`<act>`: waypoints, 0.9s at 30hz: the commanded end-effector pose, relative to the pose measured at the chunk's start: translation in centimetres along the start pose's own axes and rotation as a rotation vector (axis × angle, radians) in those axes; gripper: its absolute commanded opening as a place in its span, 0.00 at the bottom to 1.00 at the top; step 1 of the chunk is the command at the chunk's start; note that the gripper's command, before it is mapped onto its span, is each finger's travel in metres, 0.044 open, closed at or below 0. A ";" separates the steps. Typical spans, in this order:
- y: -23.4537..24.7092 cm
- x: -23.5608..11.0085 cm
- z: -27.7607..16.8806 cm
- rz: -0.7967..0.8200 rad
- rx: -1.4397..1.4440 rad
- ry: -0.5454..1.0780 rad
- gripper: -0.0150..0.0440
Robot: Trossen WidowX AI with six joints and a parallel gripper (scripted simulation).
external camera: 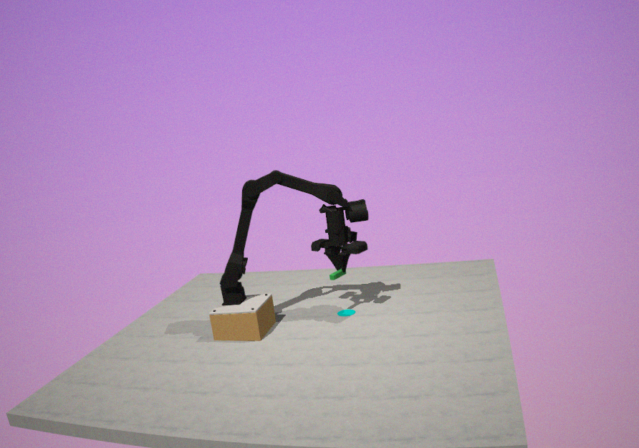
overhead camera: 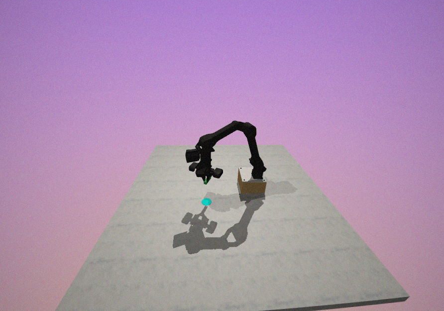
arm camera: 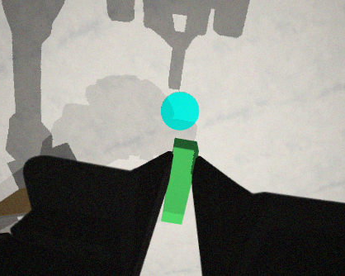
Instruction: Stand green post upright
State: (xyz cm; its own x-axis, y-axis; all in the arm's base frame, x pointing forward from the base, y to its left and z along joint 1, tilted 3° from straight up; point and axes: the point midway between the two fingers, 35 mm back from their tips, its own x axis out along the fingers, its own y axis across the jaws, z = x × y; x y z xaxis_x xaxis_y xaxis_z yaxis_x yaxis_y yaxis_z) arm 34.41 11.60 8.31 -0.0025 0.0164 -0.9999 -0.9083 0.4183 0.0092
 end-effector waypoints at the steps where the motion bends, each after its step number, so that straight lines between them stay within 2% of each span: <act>1: 0.6 0.1 0.8 0.006 -0.038 0.001 0.29; 27: -0.9 2.3 2.1 0.008 0.048 -0.171 0.29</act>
State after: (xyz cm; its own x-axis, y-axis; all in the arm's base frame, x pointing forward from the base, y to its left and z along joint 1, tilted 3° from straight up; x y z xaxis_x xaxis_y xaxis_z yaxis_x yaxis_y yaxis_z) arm 36.01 13.13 6.50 0.0595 0.1510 -0.9867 -0.8940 0.4479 0.0147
